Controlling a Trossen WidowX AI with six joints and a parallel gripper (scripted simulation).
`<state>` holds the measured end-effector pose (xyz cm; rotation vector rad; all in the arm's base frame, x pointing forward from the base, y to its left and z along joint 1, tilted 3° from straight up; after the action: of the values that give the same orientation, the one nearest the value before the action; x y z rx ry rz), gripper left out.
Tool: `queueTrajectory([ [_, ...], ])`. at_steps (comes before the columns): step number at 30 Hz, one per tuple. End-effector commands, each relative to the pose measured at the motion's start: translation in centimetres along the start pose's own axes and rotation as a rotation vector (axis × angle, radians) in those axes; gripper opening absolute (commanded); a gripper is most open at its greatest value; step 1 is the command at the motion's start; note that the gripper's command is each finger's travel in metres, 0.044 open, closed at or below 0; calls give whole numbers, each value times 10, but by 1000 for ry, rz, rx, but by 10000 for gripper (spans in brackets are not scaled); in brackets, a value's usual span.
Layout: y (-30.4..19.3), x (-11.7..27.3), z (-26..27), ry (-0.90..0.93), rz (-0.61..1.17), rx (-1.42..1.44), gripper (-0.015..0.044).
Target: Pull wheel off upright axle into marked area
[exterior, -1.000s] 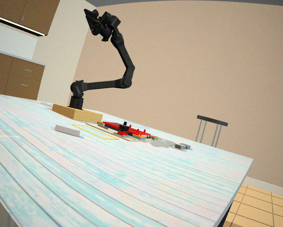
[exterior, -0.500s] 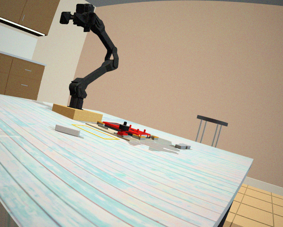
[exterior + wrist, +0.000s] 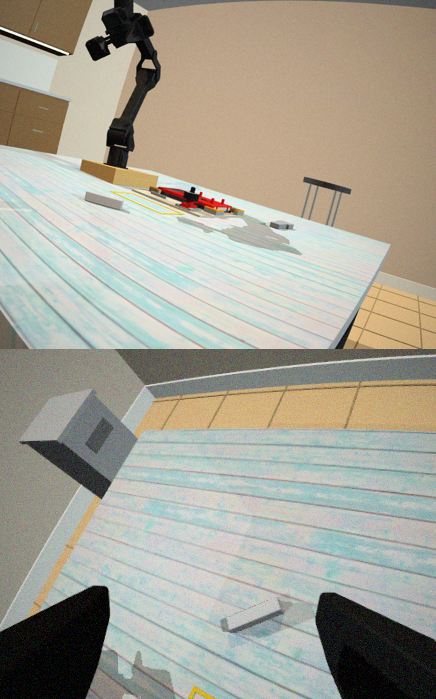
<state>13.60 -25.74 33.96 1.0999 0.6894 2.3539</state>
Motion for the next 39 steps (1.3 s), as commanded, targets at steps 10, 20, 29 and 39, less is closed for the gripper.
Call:
queueTrajectory([
  [10,-116,-111,60,-215,485,-244,300],
  [20,-255,-147,92,-578,661,-251,300],
  [29,-321,-147,95,-747,652,-200,300],
  [39,-333,-159,90,-746,652,-200,300],
])
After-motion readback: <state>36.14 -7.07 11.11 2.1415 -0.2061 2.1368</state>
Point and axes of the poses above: the point midway between the two fingers, 35 mm back from their tips, its own x axis back along the fingers, its own z axis across the jaws, y = z × x, the point moved 2 cm from there along x, back along the fingers, and after that the axes turned 4 degrees about -x, right-handed, at the moved point
